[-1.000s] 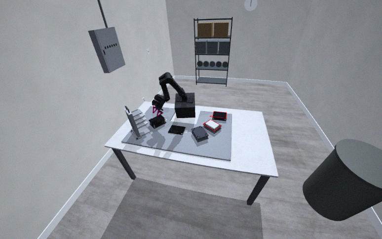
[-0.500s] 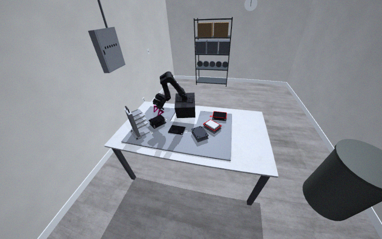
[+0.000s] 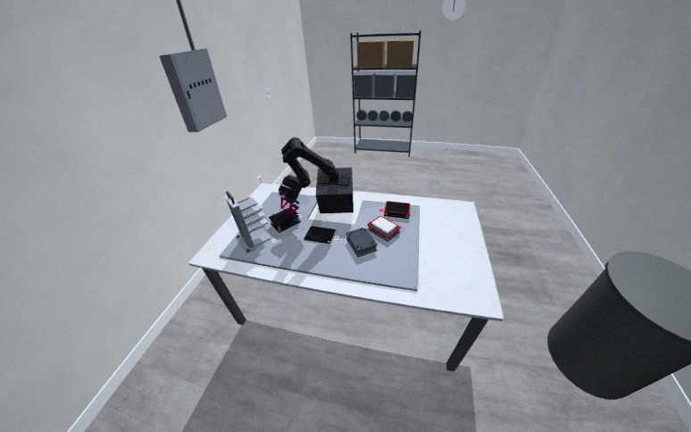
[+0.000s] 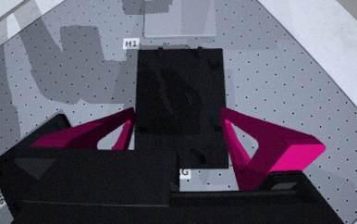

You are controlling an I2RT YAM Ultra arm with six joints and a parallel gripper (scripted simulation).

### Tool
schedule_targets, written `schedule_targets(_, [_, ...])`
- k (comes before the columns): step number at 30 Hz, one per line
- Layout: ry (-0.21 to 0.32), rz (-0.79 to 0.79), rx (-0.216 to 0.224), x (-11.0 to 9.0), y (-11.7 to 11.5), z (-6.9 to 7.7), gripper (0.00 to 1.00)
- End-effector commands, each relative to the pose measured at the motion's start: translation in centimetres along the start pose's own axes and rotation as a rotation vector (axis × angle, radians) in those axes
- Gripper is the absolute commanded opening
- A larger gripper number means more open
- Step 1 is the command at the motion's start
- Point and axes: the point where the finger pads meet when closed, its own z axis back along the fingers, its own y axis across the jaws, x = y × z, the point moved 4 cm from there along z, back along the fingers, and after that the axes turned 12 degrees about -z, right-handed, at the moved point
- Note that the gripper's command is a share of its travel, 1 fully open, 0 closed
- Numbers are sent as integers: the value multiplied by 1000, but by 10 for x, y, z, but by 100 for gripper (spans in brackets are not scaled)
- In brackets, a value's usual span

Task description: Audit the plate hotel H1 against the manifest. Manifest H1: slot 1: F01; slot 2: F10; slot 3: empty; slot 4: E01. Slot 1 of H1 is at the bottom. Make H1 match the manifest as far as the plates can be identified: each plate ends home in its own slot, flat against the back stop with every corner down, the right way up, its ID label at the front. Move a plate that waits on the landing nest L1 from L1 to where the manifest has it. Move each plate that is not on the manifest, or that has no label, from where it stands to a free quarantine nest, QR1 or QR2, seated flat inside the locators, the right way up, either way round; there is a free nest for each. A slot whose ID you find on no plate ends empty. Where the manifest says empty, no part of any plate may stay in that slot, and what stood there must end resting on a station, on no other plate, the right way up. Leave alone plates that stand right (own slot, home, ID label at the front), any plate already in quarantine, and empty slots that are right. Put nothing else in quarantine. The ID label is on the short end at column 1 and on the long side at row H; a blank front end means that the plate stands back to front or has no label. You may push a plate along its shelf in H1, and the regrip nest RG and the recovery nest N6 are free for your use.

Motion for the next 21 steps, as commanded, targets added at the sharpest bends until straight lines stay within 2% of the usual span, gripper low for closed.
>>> schedule_targets(1, [-53, 23, -3, 12, 0, 0, 100])
schedule_targets(21, [-54, 23, -3, 27, 3, -13, 100])
